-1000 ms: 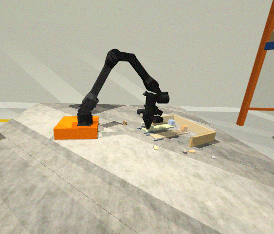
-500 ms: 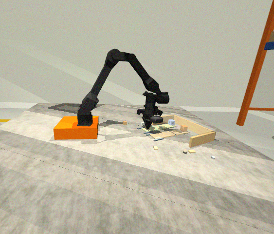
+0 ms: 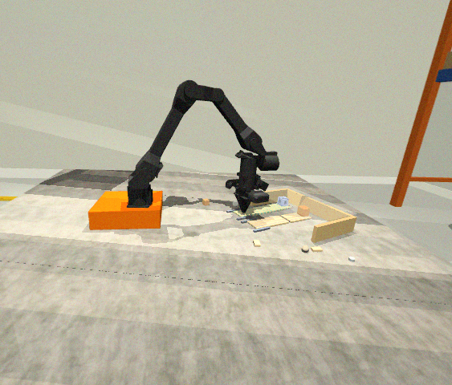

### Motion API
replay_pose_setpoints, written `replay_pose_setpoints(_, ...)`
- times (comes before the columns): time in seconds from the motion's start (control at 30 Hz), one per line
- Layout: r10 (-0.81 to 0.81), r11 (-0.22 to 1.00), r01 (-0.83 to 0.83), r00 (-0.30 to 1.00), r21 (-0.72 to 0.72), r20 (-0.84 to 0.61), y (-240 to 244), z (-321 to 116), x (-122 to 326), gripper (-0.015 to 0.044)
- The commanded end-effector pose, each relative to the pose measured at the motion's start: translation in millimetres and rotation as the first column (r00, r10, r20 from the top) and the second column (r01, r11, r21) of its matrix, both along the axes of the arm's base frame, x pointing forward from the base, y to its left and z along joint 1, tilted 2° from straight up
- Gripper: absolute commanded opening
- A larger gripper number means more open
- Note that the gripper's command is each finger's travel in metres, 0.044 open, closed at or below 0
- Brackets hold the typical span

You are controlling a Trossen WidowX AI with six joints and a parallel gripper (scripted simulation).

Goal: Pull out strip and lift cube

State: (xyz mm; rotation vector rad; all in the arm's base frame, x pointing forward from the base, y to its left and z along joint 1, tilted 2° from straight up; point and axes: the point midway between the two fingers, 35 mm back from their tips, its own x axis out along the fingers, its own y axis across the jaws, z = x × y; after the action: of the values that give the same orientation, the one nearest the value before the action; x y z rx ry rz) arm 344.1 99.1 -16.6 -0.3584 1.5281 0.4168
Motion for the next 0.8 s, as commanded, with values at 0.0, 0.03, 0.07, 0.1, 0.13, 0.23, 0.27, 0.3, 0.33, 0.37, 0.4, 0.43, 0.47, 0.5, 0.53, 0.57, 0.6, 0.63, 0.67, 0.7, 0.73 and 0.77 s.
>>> replay_pose_setpoints(0.0, 0.002, 1.000, -0.002, 1.000, -0.002, 0.002, -0.1, -1.1, 0.4, 0.0000)
replay_pose_setpoints(0.03, 0.002, 1.000, -0.002, 1.000, -0.002, 0.002, -0.1, -1.2, 0.4, 0.0000)
replay_pose_setpoints(0.07, 0.002, 1.000, -0.002, 1.000, -0.002, 0.002, -0.1, -1.3, 0.4, 0.0000)
replay_pose_setpoints(0.1, 0.002, 1.000, -0.002, 1.000, -0.002, 0.002, -0.1, -1.4, 0.4, 0.0000)
replay_pose_setpoints(0.13, 0.002, 1.000, -0.002, 1.000, -0.002, 0.002, -0.1, -1.5, 0.4, 0.0000)
replay_pose_setpoints(0.23, 0.002, 1.000, -0.002, 1.000, -0.002, 0.002, -0.1, -1.8, 0.4, 0.0000)
replay_pose_setpoints(0.27, 0.002, 1.000, -0.002, 1.000, -0.002, 0.002, -0.1, -1.9, 0.4, 0.0000)
replay_pose_setpoints(0.3, 0.002, 1.000, -0.002, 1.000, -0.002, 0.002, -0.1, -2.0, 0.4, 0.0000)
replay_pose_setpoints(0.33, 0.002, 1.000, -0.002, 1.000, -0.002, 0.002, -0.1, -2.1, 0.4, 0.0000)
replay_pose_setpoints(0.37, 0.002, 1.000, -0.002, 1.000, -0.002, 0.002, -0.1, -2.2, 0.4, 0.0000)
replay_pose_setpoints(0.4, 0.002, 1.000, -0.002, 1.000, -0.002, 0.002, -0.2, -2.3, 0.1, 0.0000)
replay_pose_setpoints(0.43, 0.002, 1.000, -0.002, 1.000, -0.002, 0.002, -0.5, -2.3, -0.5, 0.0000)
replay_pose_setpoints(0.47, 0.002, 1.000, -0.002, 1.000, -0.002, 0.002, -1.0, -2.3, -1.4, 0.0000)
replay_pose_setpoints(0.5, 0.002, 1.000, -0.002, 1.000, -0.002, 0.002, -1.7, -2.3, -2.8, 0.0000)
replay_pose_setpoints(0.53, 0.002, 1.000, -0.002, 1.000, -0.002, 0.002, -2.4, -2.4, -4.2, 0.0000)
replay_pose_setpoints(0.57, 0.002, 1.000, -0.002, 1.000, -0.002, 0.002, -3.1, -2.4, -5.7, 0.0000)
replay_pose_setpoints(0.6, 0.002, 1.000, -0.002, 1.000, -0.003, 0.002, -3.9, -2.5, -7.1, 0.0000)
replay_pose_setpoints(0.63, 0.002, 1.000, -0.002, 1.000, -0.003, 0.002, -4.6, -2.6, -8.6, 0.0000)
replay_pose_setpoints(0.67, 0.002, 1.000, -0.002, 1.000, -0.003, 0.002, -5.3, -2.7, -10.0, 0.0000)
replay_pose_setpoints(0.7, 0.002, 1.000, -0.002, 1.000, -0.003, 0.002, -6.0, -2.7, -11.3, 0.0000)
replay_pose_setpoints(0.73, 0.002, 1.000, -0.002, 1.000, -0.003, 0.001, -6.6, -2.8, -12.7, 0.0000)
replay_pose_setpoints(0.77, 0.002, 1.000, -0.002, 1.000, -0.003, 0.001, -7.3, -2.9, -14.0, 0.0000)
